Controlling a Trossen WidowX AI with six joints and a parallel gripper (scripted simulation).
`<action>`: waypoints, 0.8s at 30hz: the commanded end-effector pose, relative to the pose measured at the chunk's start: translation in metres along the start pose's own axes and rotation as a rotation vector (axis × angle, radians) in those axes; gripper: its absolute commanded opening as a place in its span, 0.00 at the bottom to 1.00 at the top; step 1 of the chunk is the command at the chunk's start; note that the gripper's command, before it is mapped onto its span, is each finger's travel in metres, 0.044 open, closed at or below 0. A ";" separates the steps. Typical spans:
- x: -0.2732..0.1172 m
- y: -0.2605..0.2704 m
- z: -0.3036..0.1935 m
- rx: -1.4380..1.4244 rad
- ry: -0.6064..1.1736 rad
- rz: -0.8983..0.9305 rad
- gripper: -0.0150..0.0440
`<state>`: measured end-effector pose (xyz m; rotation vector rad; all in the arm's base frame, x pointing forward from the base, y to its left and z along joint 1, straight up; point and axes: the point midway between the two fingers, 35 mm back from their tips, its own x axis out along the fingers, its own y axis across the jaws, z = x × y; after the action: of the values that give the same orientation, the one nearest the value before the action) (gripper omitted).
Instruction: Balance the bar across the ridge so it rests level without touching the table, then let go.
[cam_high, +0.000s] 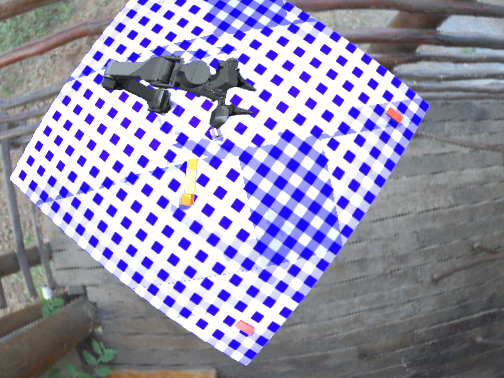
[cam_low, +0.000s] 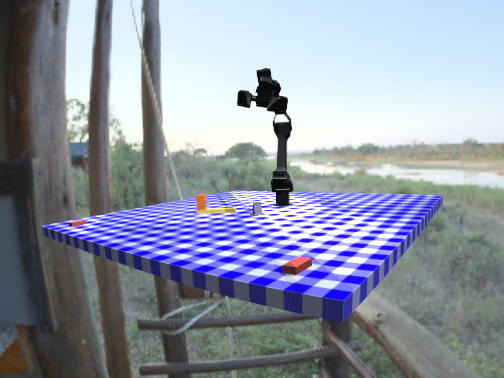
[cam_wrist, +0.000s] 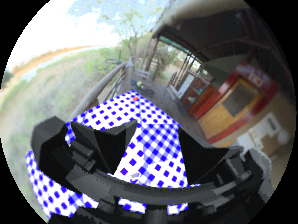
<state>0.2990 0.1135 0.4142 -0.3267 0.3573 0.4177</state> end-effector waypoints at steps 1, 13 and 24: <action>0.010 -0.011 -0.013 -0.088 0.062 -0.022 0.79; 0.031 -0.046 -0.059 -0.370 0.268 -0.036 0.79; 0.040 -0.077 -0.104 -0.603 0.454 0.023 0.79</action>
<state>0.3379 0.0310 0.3329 -0.9564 0.6394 0.4501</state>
